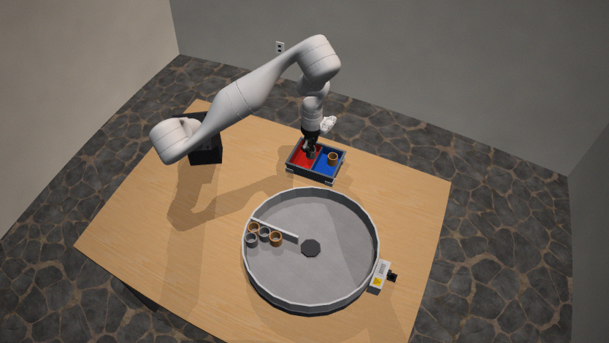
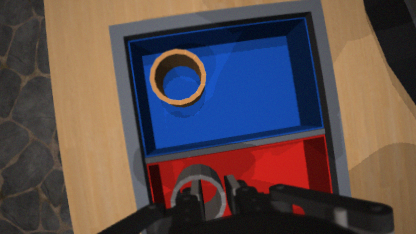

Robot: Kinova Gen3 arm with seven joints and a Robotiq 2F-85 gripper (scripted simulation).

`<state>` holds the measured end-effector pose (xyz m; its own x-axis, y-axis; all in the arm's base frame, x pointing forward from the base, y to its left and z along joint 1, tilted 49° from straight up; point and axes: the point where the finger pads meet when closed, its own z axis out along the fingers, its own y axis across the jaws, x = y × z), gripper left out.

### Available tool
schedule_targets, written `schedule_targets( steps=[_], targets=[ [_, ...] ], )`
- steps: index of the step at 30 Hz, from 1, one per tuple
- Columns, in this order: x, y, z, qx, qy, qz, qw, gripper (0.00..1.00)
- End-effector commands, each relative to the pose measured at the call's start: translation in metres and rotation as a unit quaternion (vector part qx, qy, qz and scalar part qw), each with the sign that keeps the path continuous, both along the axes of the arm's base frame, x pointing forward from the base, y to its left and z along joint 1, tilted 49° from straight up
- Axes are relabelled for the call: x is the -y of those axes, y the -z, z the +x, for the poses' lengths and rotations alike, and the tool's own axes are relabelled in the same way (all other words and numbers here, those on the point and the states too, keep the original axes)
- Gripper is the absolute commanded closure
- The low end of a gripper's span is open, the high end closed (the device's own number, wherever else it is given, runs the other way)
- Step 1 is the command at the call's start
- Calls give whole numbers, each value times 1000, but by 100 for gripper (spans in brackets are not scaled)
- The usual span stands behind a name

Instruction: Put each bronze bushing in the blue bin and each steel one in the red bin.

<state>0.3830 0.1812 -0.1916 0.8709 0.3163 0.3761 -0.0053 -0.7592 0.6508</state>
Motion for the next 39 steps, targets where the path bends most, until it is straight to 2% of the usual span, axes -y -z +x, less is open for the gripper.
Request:
schedule_targets(
  steps=[1,39],
  targets=[
    [-2,-2,-2,0,0,0,1000,81],
    [-7,-9,-8,0,0,0,1000,81]
  ],
)
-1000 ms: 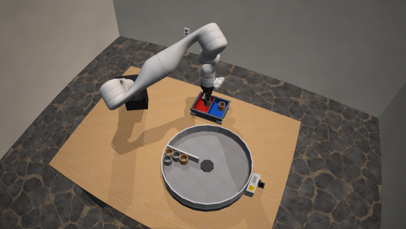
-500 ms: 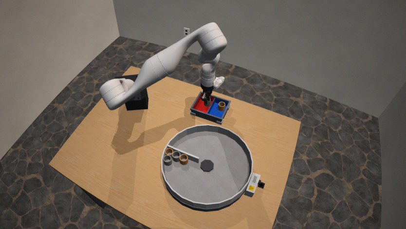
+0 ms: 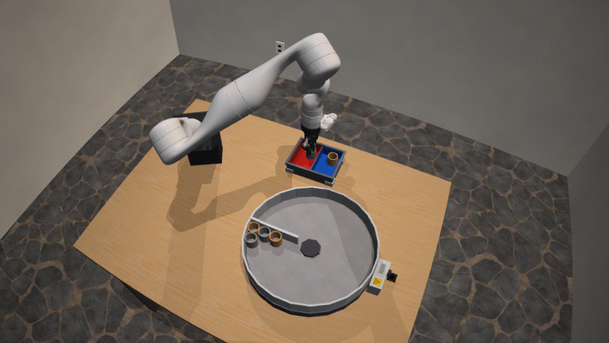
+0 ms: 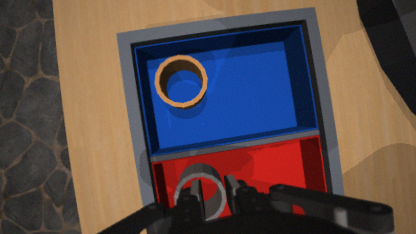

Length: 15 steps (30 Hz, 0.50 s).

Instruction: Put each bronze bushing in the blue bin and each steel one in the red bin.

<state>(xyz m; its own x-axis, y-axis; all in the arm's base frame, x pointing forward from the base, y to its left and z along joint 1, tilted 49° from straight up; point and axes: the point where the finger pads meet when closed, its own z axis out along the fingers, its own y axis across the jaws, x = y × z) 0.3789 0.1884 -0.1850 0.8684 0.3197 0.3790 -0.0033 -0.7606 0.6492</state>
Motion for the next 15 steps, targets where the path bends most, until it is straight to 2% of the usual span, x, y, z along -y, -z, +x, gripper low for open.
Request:
schedule_targets(
  steps=[1,15],
  targets=[
    [0,-2,-4,-1,2,-1,1000,81],
    [-3,-4,-4,-1,1,0,1000,81]
  ],
)
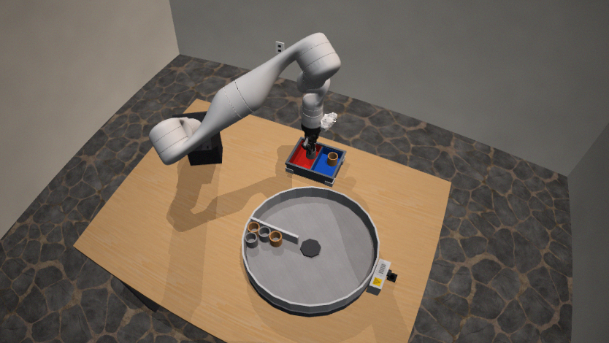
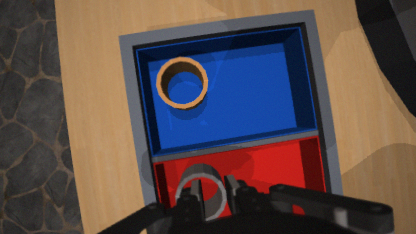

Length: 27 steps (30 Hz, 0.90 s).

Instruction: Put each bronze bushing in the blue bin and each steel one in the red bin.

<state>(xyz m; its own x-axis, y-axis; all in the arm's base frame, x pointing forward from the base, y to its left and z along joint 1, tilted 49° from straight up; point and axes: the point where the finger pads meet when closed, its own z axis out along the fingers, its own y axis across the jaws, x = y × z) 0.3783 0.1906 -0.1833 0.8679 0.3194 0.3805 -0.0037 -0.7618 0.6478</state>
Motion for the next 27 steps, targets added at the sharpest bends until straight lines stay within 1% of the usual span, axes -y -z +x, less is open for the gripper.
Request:
schedule_targets(
  steps=[1,12,13,27],
  targets=[
    [-1,-3,-4,-1,1,-2,1000,81],
    [-1,-5,-6,-1,2,-2,1000,81],
    [-3,-3,-4,0,0,0,1000,81],
    [-5,-9,-9,-1,2,-2,1000,81]
  ],
)
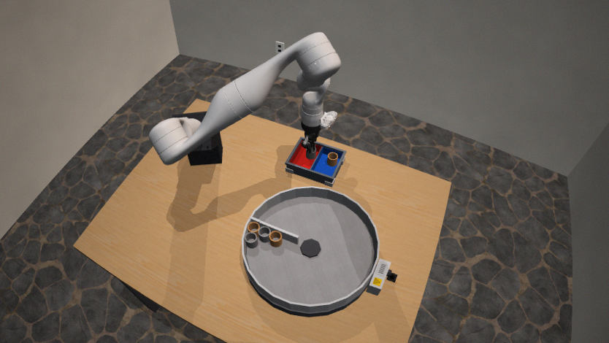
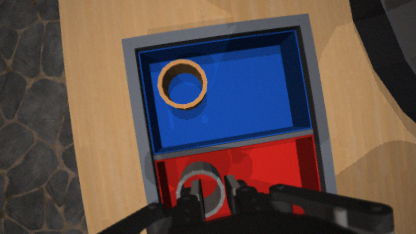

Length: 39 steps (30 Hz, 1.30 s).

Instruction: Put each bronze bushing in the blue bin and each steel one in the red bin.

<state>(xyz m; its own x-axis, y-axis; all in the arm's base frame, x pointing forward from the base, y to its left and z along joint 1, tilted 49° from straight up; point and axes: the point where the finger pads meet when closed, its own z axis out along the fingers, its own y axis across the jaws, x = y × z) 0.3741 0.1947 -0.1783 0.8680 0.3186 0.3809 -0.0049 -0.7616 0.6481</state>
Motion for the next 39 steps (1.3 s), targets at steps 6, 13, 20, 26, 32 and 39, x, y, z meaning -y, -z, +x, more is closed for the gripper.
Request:
schedule_targets(
  steps=[6,13,20,26,32,39],
  targets=[
    [-1,-4,-5,-2,2,-2,1000,81],
    [-29,-33,-25,-1,0,0,1000,81],
    [-49,-56,-42,-1,1,-1,1000,81],
    [-69,-79,-59,-2,2,-2,1000,81],
    [-69,-79,-59,-2,2,-2,1000,81],
    [-66,-77,-58,0,1,-3,1000,81]
  ],
)
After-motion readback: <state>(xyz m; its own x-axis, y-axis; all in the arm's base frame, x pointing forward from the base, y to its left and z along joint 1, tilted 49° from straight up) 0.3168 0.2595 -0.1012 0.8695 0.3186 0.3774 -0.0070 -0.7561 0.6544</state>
